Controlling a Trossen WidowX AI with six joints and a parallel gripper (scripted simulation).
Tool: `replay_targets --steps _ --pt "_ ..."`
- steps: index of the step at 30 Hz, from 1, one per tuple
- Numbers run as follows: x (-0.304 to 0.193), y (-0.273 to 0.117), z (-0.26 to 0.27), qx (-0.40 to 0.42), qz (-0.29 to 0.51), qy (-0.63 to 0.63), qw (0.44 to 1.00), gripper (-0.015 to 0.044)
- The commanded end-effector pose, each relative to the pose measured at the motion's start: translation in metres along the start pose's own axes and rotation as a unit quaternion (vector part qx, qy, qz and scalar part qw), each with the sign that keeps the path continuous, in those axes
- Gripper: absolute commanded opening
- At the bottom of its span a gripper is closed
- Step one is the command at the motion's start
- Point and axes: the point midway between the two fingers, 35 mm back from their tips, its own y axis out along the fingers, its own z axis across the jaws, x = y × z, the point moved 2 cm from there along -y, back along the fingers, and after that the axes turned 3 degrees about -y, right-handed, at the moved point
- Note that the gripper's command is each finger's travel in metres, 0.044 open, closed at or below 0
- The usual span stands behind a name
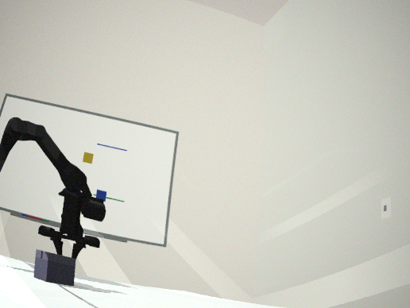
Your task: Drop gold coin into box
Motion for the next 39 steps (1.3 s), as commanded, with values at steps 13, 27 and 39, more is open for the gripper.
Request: replay_targets --steps 13,27,39 --pt "0.0 0.027 0.001 0.003 -0.001 0.002 1.0 0.0161" --pt "0.0 0.039 0.002 0.003 -0.001 0.002 1.0 0.0029" --pt "0.0 0.038 0.002 0.003 -0.001 0.002 1.0 0.0"
